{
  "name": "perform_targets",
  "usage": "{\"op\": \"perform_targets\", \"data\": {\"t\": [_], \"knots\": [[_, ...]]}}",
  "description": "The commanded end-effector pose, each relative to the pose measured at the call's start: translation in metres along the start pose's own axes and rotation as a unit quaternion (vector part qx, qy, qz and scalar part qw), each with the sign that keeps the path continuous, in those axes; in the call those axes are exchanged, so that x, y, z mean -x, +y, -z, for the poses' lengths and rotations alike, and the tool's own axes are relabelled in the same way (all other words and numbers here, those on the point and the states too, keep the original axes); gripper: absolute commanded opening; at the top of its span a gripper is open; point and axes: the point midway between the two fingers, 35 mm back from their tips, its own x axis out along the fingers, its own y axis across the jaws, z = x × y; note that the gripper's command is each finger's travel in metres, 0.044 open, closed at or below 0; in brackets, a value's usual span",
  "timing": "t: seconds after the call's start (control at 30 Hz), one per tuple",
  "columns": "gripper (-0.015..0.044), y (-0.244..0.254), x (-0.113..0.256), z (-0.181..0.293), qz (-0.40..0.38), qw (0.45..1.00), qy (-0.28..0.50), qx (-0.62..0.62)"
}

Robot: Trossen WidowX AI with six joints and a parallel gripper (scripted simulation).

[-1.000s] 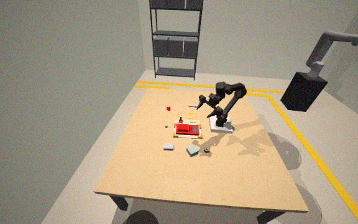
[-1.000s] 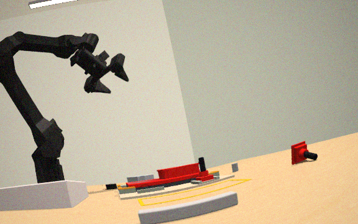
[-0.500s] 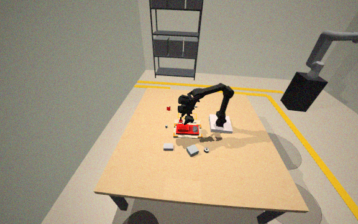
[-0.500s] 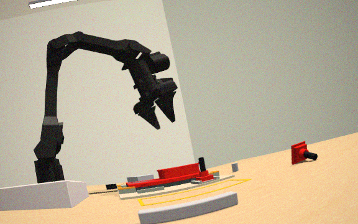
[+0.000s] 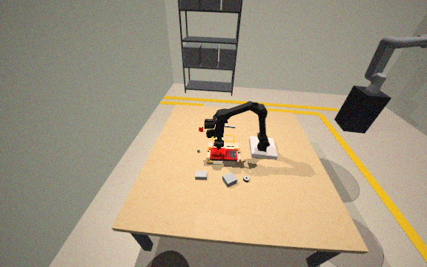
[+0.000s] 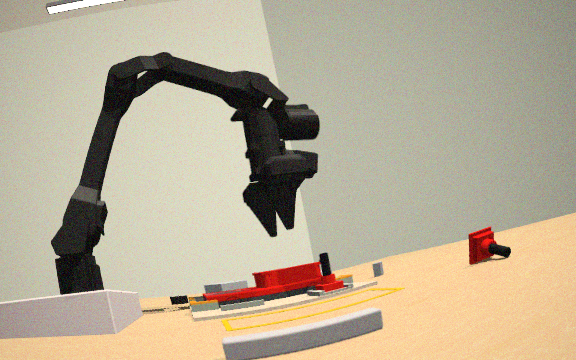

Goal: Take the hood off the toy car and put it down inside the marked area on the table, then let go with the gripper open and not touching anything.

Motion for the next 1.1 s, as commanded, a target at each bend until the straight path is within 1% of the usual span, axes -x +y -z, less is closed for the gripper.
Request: {"op": "perform_targets", "data": {"t": [0.0, 1.07], "knots": [[0.0440, -0.001, -0.005, 0.001, 0.000, 1.000, 0.008, -0.006], [0.0440, 0.000, -0.036, 0.003, 0.000, 1.000, 0.008, -0.006]]}}
